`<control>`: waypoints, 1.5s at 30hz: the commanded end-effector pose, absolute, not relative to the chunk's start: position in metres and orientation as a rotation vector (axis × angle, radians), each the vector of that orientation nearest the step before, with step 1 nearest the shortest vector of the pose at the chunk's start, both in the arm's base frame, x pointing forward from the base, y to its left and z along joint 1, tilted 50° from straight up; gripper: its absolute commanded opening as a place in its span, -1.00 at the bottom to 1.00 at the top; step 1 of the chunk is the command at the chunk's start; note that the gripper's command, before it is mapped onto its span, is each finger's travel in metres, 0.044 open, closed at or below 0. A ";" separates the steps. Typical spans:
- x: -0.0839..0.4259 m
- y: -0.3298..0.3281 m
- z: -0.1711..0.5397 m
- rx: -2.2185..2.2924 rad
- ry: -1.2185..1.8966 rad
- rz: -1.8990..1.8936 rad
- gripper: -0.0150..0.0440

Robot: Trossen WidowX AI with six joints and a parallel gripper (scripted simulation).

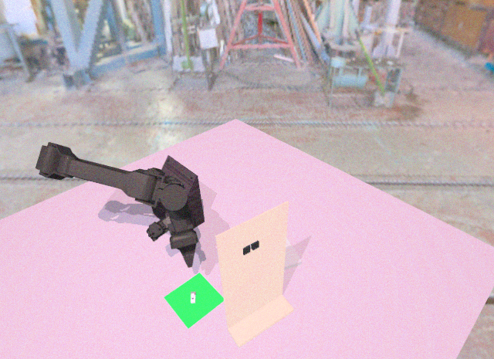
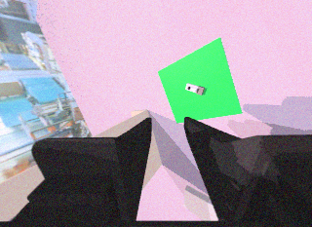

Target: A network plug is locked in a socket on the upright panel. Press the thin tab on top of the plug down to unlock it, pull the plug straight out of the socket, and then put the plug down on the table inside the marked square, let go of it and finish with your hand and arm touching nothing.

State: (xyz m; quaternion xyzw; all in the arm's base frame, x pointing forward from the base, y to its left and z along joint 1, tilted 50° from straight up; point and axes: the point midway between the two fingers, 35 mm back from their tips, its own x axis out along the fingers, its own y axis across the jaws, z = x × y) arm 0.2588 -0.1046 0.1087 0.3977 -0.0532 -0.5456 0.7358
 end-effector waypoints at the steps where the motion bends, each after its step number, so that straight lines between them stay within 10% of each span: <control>1: 0.262 -0.098 0.112 0.882 -0.116 -1.202 0.04; 41: 0.265 -0.031 0.178 0.870 -0.139 -1.187 0.04; 45: 0.265 -0.031 0.178 0.870 -0.139 -1.187 0.39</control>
